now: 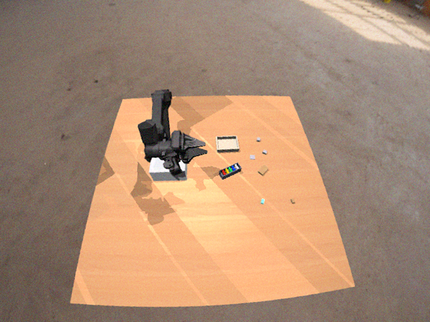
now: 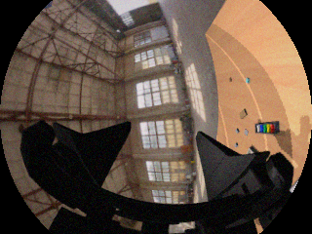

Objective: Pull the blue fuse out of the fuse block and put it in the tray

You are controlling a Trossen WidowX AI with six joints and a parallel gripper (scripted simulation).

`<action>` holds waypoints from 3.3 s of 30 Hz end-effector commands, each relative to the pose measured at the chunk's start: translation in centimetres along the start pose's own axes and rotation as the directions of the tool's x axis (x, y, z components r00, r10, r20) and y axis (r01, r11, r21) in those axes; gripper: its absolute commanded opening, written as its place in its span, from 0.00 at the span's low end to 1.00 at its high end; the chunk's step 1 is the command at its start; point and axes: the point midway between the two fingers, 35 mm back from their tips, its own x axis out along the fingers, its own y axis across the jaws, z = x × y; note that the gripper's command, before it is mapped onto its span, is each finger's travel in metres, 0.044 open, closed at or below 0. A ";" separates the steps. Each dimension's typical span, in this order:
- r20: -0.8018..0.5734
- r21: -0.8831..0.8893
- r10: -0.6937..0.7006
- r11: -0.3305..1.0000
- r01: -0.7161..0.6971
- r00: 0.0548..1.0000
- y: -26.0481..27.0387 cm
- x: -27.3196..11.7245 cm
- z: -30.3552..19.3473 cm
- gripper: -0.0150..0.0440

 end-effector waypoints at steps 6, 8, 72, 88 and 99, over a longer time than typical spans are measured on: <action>-0.005 -0.180 0.001 0.984 -0.002 1.000 0.2 2.4 1.6 0.67; -0.001 -0.281 -0.016 0.960 0.015 1.000 0.0 4.0 2.4 0.58; 0.293 0.439 -0.956 0.162 -0.884 -0.030 -34.3 16.0 -4.7 0.38; 0.293 0.439 -0.956 0.162 -0.884 -0.030 -34.7 16.2 -4.7 0.38; 0.293 0.439 -0.956 0.162 -0.884 -0.030 -35.7 16.2 -4.4 0.38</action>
